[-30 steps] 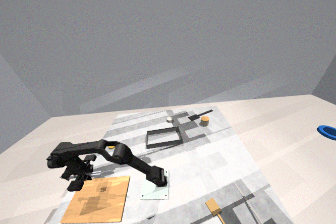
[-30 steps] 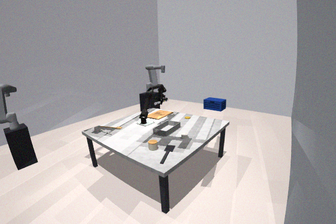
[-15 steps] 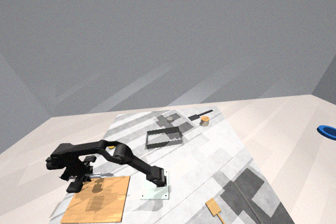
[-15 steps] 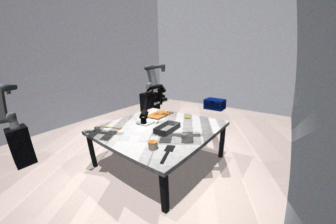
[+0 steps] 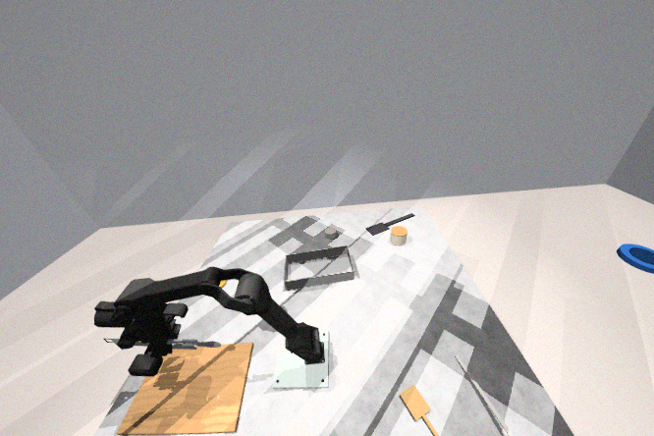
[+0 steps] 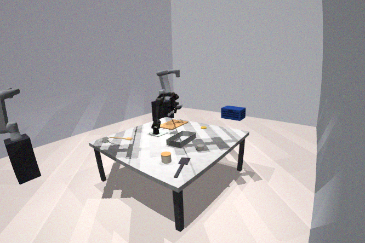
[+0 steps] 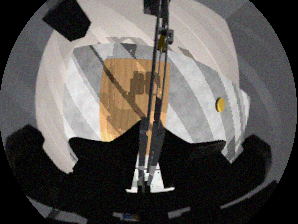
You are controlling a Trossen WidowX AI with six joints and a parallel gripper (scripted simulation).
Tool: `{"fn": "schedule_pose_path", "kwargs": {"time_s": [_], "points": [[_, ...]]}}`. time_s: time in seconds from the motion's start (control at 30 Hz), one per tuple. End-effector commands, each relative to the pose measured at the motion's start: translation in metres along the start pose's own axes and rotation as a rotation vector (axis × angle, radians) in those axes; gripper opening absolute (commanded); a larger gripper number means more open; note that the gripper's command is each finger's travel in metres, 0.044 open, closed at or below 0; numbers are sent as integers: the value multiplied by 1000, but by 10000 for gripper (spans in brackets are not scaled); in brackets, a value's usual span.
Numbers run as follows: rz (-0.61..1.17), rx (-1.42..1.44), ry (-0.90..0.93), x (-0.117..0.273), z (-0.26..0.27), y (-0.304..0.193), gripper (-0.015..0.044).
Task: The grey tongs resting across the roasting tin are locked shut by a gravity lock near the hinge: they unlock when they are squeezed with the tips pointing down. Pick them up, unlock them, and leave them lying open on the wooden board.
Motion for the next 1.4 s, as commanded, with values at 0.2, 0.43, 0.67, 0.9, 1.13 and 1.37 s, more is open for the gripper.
{"fn": "schedule_pose_path", "kwargs": {"time_s": [0.2, 0.43, 0.67, 0.9, 1.13, 1.37], "points": [[-164, 2, 2, 2, 0, -8, -150], [-269, 2, 7, 2, 0, -16, -150], [-373, 3, 11, 2, 0, -24, -150], [-477, 2, 17, 2, 0, -34, -150], [-581, 2, 22, 1, -1, -46, -150], [-685, 0, 27, 1, -2, -58, -150]]}}
Point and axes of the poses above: the point midway between the two fingers, 35 mm back from their tips, its own x axis back along the fingers, its own z axis across the jaws, y = z × x, the point moved 8 cm from there along x, back along the fingers, and after that the axes turned 3 degrees about -x, right-handed, at the moved point
